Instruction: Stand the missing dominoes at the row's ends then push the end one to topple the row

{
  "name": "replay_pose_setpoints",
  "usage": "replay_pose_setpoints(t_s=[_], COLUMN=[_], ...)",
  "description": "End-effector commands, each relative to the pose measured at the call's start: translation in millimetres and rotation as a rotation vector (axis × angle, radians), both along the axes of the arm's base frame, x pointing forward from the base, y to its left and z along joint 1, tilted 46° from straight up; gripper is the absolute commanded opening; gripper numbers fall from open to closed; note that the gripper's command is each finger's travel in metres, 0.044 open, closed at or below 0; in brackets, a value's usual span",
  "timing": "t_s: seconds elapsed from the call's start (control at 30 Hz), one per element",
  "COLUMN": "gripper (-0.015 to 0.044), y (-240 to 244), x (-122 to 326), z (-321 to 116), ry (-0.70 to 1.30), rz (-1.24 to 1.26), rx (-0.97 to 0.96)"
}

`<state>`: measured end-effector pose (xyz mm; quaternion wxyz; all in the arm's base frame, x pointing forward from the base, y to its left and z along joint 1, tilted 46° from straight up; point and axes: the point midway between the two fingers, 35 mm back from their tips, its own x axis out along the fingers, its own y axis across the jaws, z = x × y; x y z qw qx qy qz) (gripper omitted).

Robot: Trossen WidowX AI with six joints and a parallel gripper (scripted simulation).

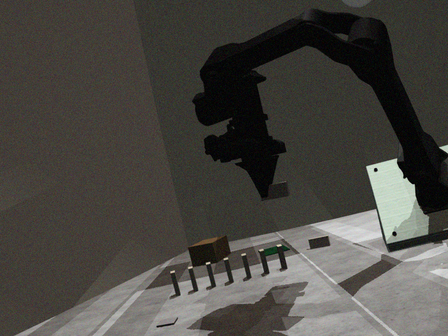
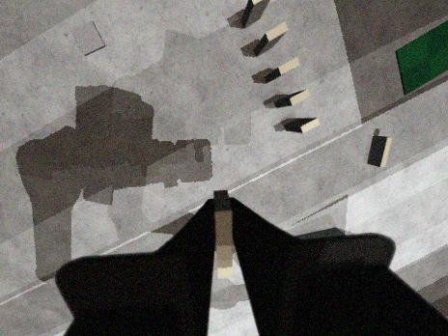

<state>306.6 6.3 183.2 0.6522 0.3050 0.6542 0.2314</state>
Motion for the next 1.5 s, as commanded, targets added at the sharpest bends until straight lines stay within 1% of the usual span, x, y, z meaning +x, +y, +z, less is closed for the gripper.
replay_pose_setpoints(t_s=[0.0, 0.13, 0.73, 1.1, 1.47], gripper=[0.0028, 0.0028, 0.0028, 0.0028, 0.0028], y=[8, 9, 19, 24, 29], x=[-8, -8, -11, -7, -2], z=[7, 5, -33, -47, -53], ry=[0.024, 0.020, -0.124, -0.247, -0.395], rz=[-0.028, -0.026, -0.033, -0.108, -0.228], rx=[0.012, 0.000, -0.311, -0.461, -0.562])
